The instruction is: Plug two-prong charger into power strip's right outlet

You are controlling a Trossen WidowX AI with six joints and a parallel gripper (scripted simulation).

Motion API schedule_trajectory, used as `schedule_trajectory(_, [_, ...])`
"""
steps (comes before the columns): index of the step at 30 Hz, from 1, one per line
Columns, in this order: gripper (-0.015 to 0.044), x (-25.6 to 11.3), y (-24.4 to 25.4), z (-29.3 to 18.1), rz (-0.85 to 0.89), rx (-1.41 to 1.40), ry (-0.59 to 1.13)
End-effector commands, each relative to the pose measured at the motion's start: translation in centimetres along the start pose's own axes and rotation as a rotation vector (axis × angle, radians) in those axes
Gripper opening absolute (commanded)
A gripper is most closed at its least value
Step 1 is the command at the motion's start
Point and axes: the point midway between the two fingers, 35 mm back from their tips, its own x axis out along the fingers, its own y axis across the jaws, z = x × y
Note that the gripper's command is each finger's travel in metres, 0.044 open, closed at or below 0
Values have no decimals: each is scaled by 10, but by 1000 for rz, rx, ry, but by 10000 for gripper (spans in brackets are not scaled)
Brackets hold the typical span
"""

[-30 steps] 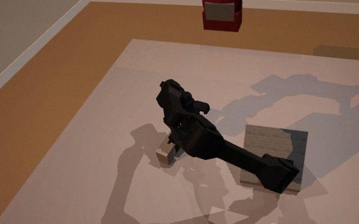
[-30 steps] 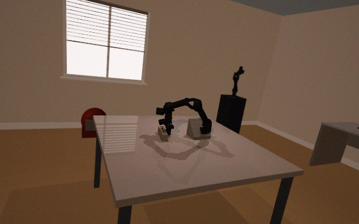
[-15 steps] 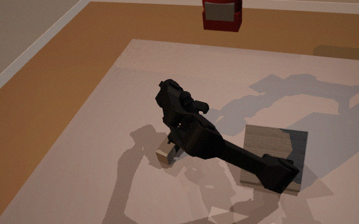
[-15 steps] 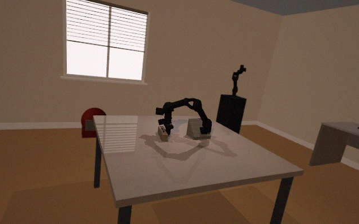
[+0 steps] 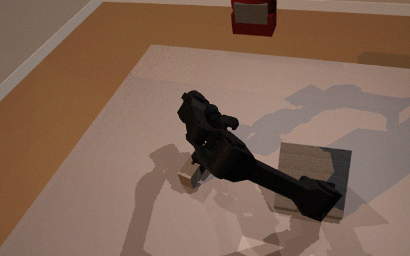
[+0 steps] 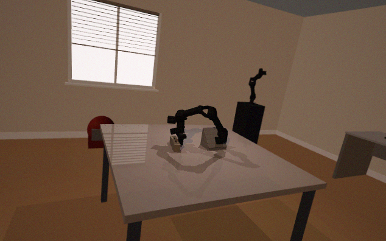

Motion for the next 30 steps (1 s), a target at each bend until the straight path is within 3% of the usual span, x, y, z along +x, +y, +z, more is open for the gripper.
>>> schedule_trajectory(1, [0, 0, 0, 4, -2, -12, -18])
schedule_trajectory(30, [0, -2, 0, 4, -2, -12, -18])
